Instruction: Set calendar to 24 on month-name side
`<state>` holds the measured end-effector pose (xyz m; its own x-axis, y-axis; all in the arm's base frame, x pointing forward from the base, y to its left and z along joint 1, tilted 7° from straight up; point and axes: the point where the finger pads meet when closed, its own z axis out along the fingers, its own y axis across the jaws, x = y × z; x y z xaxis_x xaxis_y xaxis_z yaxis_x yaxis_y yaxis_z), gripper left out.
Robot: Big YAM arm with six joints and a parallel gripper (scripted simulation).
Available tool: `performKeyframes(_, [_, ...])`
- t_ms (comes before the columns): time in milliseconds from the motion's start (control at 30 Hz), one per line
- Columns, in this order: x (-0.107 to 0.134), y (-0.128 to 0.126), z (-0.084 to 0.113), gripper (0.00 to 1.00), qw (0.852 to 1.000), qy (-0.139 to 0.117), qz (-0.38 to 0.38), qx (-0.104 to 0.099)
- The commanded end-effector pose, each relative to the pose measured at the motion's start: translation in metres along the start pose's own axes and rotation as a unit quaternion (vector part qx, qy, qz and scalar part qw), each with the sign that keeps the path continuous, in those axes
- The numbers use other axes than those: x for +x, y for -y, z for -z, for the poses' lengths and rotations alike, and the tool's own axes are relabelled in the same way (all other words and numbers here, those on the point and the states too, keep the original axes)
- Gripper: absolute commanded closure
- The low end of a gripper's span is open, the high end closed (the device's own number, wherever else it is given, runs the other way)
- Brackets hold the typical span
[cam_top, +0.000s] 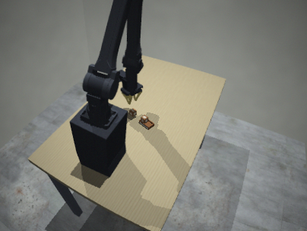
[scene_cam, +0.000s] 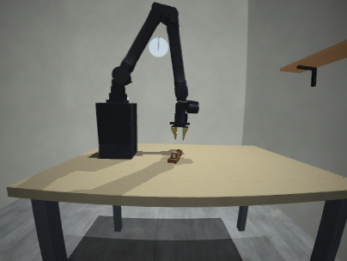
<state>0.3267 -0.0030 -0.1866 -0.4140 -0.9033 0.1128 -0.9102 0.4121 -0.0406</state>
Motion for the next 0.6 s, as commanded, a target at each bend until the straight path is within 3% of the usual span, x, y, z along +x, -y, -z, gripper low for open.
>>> performKeyframes(0, [-0.004,0.007,-0.001,0.56,1.000,0.007,0.007,0.009])
performKeyframes(200, [-0.004,0.011,-0.006,0.56,1.000,0.008,0.004,0.010])
performKeyframes(233, [-0.009,0.023,0.005,0.56,0.999,0.016,0.003,0.028])
performKeyframes(267, [-0.009,0.023,0.004,0.56,0.999,0.016,0.003,0.028])
performKeyframes(333, [-0.004,0.013,-0.011,0.56,1.000,0.008,0.003,0.011])
performKeyframes(567, [-0.003,0.012,-0.022,0.56,1.000,0.008,0.003,0.010])
